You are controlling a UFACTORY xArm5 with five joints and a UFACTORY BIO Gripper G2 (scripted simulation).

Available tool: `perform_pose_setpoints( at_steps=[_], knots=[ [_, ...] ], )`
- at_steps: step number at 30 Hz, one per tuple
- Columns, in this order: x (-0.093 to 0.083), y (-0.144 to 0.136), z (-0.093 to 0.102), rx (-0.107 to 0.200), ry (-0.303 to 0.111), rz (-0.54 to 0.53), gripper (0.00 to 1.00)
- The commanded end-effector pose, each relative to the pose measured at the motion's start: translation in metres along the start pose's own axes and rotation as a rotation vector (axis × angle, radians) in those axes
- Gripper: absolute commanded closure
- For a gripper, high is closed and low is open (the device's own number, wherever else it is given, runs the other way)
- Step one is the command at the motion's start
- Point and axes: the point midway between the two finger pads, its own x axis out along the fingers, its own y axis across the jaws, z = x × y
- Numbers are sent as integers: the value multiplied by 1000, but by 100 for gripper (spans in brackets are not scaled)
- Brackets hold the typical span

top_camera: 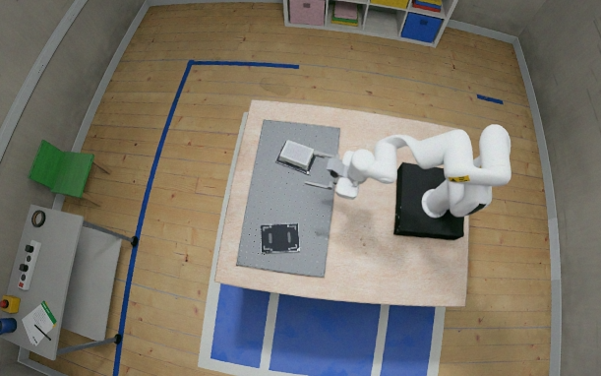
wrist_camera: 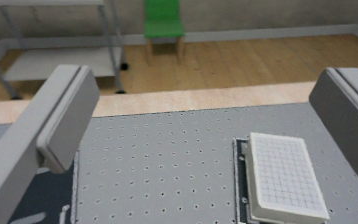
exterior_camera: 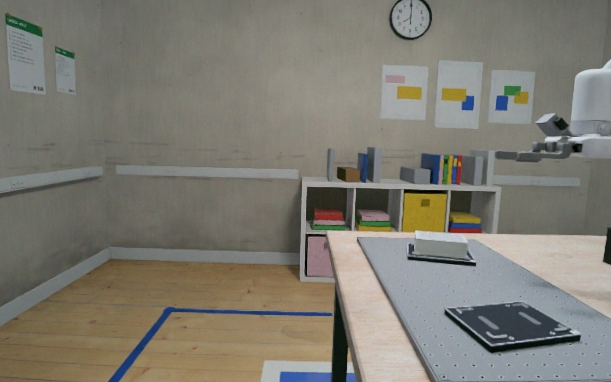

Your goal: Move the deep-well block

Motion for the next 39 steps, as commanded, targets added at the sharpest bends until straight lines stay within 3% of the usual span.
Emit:
perform_pose_setpoints(
  at_steps=[1,39],
  knots=[
    [13,-13,-14,5,-7,-126,63],
    [85,-113,-132,5,-7,-126,63]
  ],
)
